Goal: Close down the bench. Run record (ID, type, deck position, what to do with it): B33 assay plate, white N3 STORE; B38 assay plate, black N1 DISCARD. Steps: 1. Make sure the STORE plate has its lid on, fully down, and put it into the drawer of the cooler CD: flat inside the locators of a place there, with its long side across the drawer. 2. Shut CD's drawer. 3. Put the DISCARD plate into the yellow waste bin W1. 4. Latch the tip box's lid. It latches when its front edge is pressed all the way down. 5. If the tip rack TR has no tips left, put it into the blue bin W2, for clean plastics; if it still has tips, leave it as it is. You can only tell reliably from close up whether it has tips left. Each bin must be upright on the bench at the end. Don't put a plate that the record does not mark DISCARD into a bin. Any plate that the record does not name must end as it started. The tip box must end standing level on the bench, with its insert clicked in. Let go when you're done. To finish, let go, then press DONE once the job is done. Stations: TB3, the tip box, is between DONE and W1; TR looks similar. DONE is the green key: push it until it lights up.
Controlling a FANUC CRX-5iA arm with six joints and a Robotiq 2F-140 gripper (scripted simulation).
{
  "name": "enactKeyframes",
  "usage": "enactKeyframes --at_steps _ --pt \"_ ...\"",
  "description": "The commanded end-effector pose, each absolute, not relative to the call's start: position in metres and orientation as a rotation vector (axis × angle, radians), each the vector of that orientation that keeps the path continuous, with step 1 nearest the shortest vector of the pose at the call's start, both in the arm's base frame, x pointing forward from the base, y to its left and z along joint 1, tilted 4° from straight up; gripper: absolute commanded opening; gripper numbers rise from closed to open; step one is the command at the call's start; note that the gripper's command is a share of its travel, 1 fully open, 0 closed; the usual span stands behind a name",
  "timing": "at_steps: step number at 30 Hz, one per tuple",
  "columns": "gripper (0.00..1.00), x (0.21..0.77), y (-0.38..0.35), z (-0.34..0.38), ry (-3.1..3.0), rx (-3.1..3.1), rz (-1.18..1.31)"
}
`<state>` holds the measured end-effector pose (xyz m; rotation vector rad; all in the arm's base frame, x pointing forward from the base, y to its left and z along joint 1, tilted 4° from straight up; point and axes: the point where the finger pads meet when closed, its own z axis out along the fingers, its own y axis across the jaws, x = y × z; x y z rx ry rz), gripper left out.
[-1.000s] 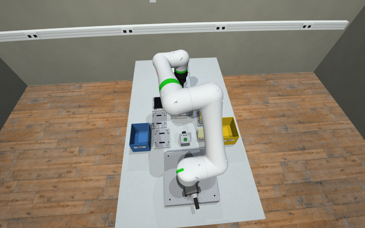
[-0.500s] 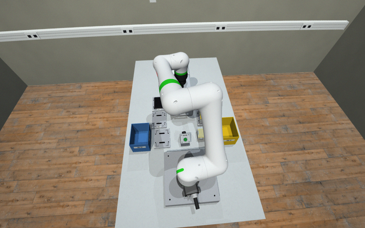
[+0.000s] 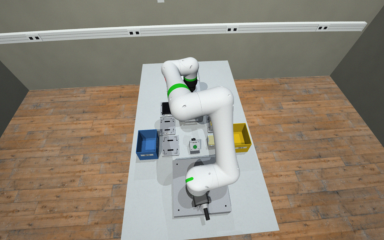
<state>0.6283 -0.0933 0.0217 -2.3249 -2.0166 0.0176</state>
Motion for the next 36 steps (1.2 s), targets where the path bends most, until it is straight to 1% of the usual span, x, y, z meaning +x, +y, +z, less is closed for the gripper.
enactKeyframes --at_steps 1,36 --pt "0.1 0.629 -0.093 0.017 -2.018 -2.326 0.016" --pt "0.1 0.627 -0.092 -0.024 -2.018 -2.326 0.016"
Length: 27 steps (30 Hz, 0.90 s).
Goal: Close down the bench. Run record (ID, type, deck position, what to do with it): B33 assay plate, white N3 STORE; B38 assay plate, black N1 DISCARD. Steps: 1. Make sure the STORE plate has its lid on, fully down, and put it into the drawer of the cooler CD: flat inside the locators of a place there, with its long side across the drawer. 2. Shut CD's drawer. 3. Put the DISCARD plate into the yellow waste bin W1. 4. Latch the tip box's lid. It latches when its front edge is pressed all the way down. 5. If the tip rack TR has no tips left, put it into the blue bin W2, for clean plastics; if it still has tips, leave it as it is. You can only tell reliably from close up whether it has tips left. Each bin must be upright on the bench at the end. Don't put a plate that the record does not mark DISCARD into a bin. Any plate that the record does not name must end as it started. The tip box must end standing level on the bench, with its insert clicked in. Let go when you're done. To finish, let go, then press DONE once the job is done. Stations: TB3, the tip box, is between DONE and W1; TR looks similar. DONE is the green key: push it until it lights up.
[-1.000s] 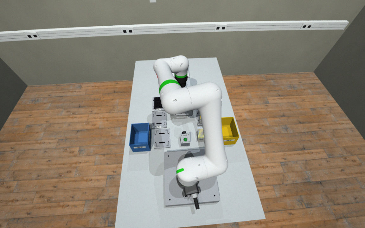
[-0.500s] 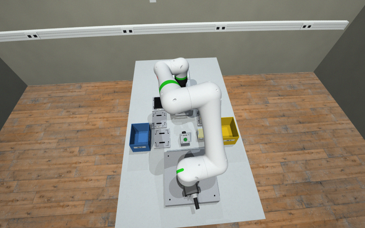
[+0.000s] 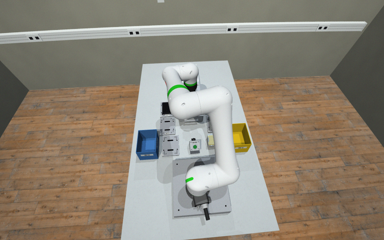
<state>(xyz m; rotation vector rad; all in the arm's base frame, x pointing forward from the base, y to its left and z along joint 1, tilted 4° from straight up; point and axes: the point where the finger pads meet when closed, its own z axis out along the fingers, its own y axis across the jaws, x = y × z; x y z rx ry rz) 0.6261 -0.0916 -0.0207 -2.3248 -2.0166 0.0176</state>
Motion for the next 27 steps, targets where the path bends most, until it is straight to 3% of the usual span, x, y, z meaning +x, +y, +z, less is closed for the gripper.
enactKeyframes --at_steps 1,27 --pt "0.1 0.627 -0.092 -0.025 -2.018 -2.326 0.016" --pt "0.1 0.626 -0.091 -0.041 -2.018 -2.326 0.015"
